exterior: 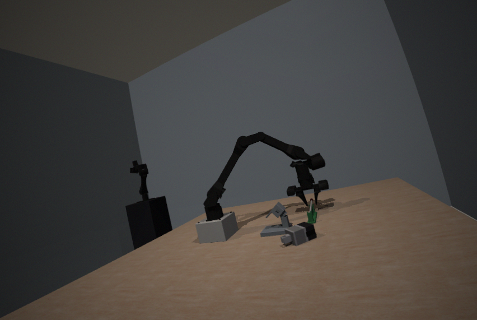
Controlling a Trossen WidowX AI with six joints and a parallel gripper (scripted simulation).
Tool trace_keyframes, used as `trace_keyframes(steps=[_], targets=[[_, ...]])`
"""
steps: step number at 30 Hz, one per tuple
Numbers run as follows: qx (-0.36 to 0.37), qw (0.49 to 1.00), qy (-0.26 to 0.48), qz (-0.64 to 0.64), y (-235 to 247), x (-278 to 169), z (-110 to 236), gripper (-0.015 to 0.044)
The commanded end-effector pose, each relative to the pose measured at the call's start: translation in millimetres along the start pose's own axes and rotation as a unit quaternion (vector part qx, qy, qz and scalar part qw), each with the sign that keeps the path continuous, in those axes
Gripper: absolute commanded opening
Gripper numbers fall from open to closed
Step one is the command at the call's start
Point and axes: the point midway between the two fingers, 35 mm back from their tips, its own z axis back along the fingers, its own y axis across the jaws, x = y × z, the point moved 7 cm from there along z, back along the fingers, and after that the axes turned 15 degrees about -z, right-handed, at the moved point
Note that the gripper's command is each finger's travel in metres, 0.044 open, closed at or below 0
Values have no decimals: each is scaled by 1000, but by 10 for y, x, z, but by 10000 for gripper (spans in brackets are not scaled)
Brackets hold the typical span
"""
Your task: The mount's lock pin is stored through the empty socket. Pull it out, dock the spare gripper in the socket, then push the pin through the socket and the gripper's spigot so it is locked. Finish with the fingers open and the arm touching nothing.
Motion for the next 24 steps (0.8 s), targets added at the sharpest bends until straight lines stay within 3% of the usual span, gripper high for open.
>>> trace_keyframes(steps=[1, 24], targets=[[0, 1000, 0, 0, 4, 20, 106, 200], [3, 1000, 2, -1, 39, 87, 541, 200]])
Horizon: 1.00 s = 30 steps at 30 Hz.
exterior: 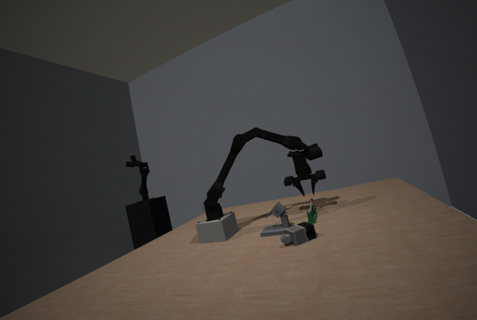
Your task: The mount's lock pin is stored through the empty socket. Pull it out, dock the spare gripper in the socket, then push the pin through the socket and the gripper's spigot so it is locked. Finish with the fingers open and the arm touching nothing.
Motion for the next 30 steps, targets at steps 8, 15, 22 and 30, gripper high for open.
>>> trace_keyframes(steps=[8, 15, 22, 30], targets=[[1, 1000, 1, 0, 10, 20, 131, 226], [-5, 1000, 10, 0, -47, -104, 324, 253], [-16, 999, 32, 1, -132, -428, 794, 180], [-16, 999, 32, 1, -168, -476, 465, 180]])
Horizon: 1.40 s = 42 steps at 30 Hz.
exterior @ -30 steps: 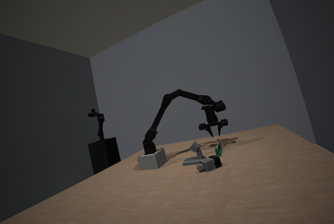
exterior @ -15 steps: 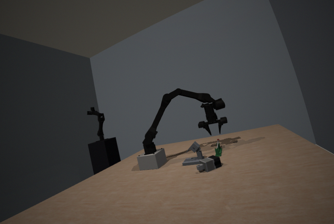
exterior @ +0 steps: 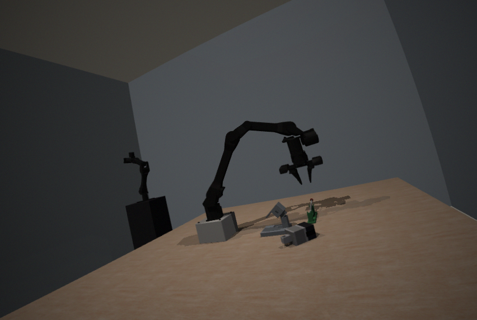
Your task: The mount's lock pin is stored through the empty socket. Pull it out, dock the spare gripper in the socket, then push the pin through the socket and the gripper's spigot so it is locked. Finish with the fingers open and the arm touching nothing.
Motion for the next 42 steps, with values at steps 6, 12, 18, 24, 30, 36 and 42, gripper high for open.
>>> trace_keyframes(steps=[6, 12, 18, 24, 30, 36, 42], targets=[[8, 1000, 9, 1, 12, -111, -631, 180], [8, 1000, 9, 1, 8, -116, -685, 180], [8, 1000, 9, 1, 2, -125, -783, 180], [8, 1000, 9, 1, -2, -137, -881, 180], [8, 1000, 9, 1, -3, -149, -979, 180], [8, 1000, 9, 1, -2, -163, -1076, 180], [8, 1000, 9, 1, 1, -178, -1172, 180]])
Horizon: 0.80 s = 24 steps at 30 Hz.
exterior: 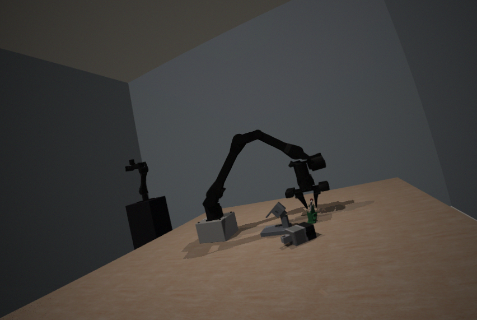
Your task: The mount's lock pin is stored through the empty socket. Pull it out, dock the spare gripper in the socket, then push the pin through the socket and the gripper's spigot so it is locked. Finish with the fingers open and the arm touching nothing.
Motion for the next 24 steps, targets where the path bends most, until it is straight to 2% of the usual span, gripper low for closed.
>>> trace_keyframes(steps=[1, 14, 21, 24], targets=[[4, 1000, 4, 1, 14, -29, -116, 180], [4, 1000, 4, 1, 16, -35, -155, 180], [4, 1000, 4, 1, 16, -35, -155, 0], [4, 1000, 4, 1, 15, -36, -155, 0]])
